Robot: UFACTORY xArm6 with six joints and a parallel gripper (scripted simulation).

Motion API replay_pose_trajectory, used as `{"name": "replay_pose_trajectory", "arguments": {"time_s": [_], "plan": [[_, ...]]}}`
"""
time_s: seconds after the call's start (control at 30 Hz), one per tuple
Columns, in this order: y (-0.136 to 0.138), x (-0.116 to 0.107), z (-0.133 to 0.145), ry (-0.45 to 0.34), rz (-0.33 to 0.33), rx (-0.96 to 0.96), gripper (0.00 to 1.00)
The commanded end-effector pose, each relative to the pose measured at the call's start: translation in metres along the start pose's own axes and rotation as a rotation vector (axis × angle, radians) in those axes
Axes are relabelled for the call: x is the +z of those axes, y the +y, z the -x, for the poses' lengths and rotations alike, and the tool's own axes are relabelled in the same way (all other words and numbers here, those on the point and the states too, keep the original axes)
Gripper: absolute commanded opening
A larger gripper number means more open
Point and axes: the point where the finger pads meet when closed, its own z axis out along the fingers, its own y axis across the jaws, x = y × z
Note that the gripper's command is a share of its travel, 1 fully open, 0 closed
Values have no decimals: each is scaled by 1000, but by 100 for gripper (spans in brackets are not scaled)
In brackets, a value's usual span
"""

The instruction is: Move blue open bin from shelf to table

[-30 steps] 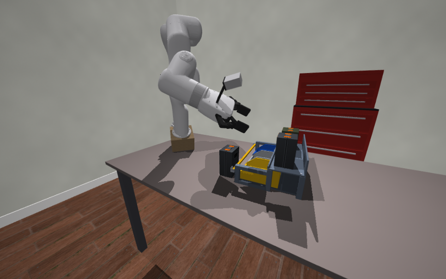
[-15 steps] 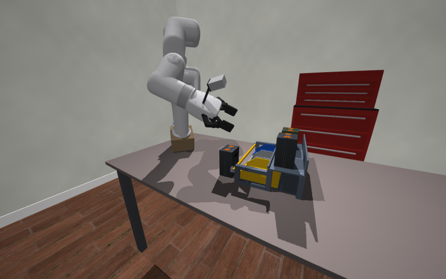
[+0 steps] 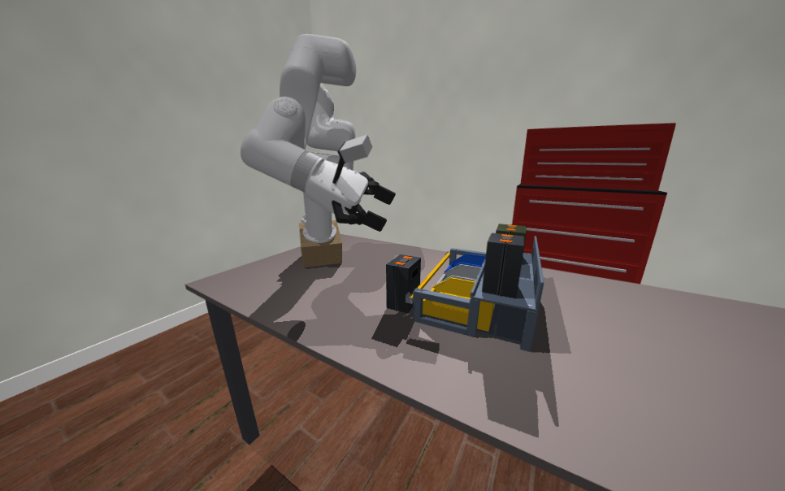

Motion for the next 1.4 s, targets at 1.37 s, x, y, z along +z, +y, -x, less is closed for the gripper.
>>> {"name": "replay_pose_trajectory", "arguments": {"time_s": [1.37], "plan": [[5,-150,-12,86,294,706,100]]}}
